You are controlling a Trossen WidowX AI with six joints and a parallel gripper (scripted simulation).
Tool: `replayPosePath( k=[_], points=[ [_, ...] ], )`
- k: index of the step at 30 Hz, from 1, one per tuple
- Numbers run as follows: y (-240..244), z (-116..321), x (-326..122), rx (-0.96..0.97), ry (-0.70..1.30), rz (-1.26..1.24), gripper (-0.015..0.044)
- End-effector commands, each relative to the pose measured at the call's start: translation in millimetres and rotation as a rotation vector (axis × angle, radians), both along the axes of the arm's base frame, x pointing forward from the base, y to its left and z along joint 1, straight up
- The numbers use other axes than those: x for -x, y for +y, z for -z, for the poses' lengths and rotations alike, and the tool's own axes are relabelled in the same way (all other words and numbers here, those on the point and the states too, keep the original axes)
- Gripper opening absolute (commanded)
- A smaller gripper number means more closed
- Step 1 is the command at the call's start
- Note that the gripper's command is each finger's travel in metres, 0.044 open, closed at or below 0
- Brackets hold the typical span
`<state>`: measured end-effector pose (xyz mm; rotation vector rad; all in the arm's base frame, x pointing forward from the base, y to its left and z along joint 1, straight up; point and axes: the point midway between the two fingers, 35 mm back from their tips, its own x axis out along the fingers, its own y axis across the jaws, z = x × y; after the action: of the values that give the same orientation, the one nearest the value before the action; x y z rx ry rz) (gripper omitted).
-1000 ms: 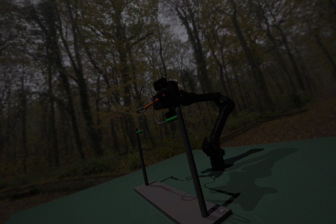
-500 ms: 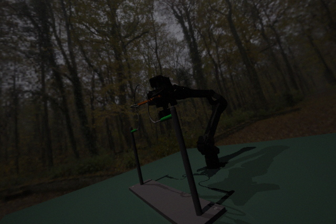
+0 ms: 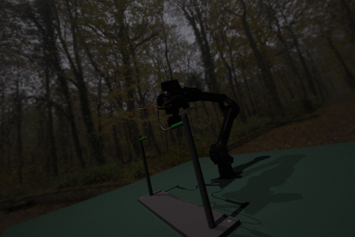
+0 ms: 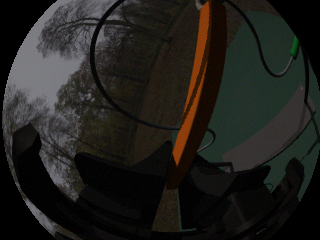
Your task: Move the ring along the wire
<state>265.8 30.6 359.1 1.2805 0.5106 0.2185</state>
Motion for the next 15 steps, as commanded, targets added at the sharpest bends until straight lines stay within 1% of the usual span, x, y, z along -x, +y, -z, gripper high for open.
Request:
replayPosePath(
  k=[1,15],
  points=[
    [-0.5,2.4,-1.5,0.066,0.010,-0.001,-0.0150],
    [-3.2,9.6,-1.2,0.263,0.035,0.003,-0.0150]
  ],
)
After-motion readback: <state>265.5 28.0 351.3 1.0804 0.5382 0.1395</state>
